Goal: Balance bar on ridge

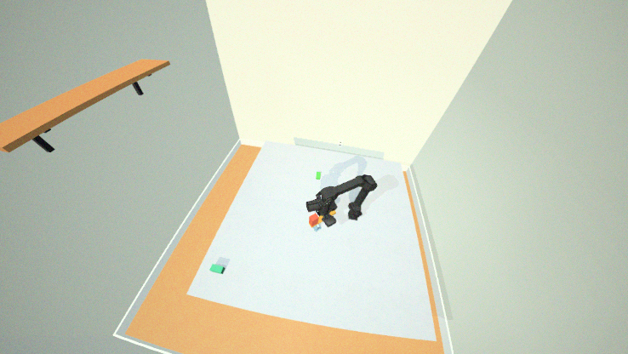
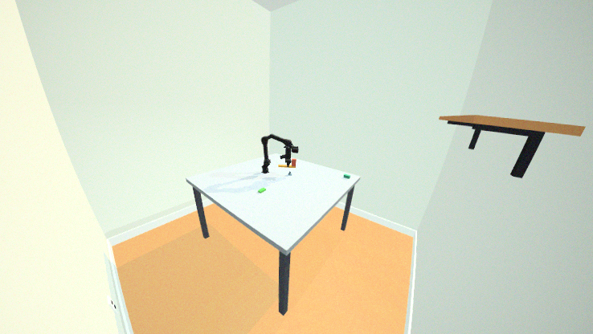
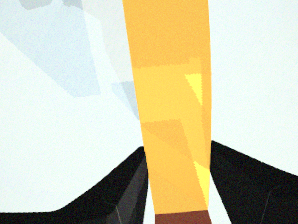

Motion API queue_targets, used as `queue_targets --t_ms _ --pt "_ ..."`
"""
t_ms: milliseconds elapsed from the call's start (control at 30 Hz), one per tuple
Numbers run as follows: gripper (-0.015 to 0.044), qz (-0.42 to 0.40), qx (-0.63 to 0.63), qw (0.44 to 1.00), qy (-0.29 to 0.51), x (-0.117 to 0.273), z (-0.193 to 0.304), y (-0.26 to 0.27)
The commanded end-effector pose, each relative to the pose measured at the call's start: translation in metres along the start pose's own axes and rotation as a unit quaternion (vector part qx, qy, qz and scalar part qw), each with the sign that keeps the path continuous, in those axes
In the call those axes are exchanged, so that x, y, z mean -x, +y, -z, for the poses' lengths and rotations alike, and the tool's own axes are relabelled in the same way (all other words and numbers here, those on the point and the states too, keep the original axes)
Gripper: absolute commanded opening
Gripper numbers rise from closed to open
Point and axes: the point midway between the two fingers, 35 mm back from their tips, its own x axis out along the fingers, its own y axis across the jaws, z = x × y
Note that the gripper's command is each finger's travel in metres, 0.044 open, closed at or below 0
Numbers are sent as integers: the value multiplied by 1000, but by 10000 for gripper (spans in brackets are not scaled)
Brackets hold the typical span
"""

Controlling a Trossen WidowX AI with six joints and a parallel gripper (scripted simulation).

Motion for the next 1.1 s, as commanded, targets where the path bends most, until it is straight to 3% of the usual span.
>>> queue_targets --t_ms 0,633,1067 --pt "0 1 -4 1000 1 -5 0 -2" --pt "0 1 -4 1000 1 -36 0 -3" --pt "0 1 -4 1000 1 -37 0 -3"
